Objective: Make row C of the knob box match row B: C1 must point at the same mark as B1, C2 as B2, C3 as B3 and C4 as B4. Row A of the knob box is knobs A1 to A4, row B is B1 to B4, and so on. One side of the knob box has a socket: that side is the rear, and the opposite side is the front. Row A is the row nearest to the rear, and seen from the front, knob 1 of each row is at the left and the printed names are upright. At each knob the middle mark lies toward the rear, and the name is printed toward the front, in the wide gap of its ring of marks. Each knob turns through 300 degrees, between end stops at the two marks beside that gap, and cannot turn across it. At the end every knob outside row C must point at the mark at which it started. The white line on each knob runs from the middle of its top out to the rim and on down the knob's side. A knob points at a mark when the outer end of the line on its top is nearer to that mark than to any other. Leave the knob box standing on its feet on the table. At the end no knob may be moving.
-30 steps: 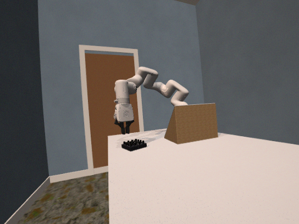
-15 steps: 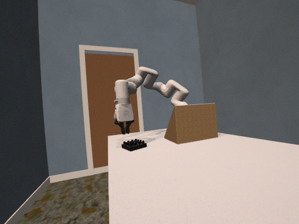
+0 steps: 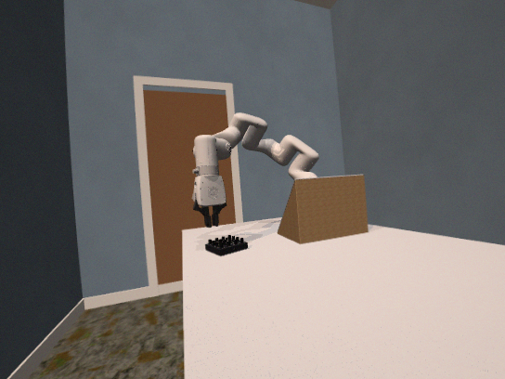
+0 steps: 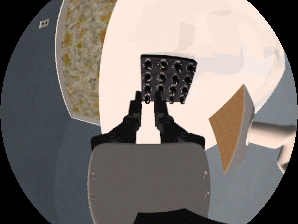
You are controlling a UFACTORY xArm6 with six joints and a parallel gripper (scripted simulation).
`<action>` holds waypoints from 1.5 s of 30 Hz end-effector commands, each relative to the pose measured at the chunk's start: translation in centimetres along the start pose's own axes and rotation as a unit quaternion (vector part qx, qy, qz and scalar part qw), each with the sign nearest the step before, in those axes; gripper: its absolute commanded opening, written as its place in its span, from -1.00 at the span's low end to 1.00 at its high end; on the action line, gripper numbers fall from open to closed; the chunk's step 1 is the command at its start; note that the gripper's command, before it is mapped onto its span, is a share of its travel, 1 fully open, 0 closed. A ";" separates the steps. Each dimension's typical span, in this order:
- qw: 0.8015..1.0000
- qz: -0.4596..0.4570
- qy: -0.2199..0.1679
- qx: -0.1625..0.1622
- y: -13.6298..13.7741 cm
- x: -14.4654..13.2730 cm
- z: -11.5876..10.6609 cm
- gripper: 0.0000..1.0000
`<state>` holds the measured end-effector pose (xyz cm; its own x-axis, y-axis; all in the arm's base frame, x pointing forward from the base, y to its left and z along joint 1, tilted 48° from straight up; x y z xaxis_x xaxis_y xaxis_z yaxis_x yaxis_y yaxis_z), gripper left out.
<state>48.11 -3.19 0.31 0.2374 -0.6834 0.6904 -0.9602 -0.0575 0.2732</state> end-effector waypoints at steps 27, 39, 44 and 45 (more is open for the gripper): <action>1.000 0.001 0.000 0.002 -0.1 0.0 1.1 -0.61; 1.000 0.001 0.000 0.002 -0.1 0.0 2.5 -0.61; 1.000 0.001 0.000 0.002 -0.1 0.0 3.1 -0.61; 1.000 0.001 0.000 0.002 -0.1 0.0 3.2 -0.61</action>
Point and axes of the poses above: the point where the finger pads meet when closed, its own z axis out along the fingers, its own y axis across the jaws, x = y × z, the point moved 5 cm from there along -z, back along the fingers
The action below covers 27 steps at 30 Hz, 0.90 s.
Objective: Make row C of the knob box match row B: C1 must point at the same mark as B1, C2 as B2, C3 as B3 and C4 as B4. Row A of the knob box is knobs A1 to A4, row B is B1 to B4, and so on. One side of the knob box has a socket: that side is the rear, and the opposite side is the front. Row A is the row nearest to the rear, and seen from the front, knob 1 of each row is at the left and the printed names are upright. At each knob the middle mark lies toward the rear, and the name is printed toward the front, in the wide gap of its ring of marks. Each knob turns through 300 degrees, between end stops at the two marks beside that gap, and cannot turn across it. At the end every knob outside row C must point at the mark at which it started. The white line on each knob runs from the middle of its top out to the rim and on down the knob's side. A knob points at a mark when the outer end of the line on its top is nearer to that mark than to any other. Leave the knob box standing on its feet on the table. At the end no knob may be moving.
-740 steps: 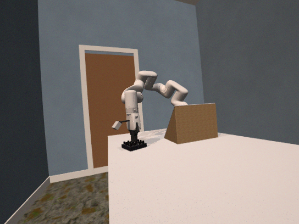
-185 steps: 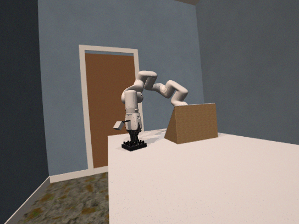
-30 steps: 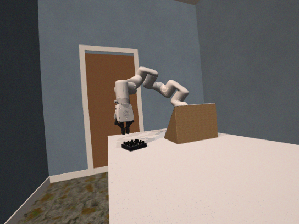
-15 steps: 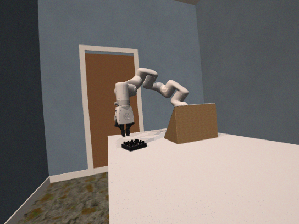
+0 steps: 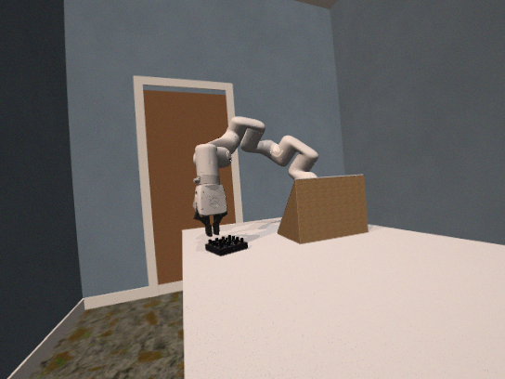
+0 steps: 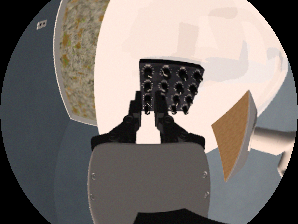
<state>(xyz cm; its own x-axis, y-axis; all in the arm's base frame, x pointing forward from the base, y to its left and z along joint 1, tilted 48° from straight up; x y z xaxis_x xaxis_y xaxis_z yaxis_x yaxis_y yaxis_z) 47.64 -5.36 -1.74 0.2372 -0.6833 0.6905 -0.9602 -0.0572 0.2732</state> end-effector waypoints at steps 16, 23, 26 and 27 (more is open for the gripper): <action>1.000 0.001 0.000 0.002 -0.1 0.0 1.2 -0.61; 1.000 0.001 0.000 0.002 -0.1 0.0 1.2 -0.61; 1.000 0.001 0.000 0.002 -0.1 0.0 1.2 -0.61; 1.000 0.001 0.000 0.002 -0.1 0.0 1.2 -0.61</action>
<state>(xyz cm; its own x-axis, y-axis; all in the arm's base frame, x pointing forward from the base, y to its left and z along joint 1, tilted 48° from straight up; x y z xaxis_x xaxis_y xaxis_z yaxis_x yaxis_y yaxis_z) 47.45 -6.37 -2.68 0.2371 -0.6833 0.6906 -0.9603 -0.0574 0.2729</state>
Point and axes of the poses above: the point where the finger pads meet when closed, its own z axis out along the fingers, its own y axis across the jaws, x = y × z, the point moved 5 cm from there along -z, back along the fingers
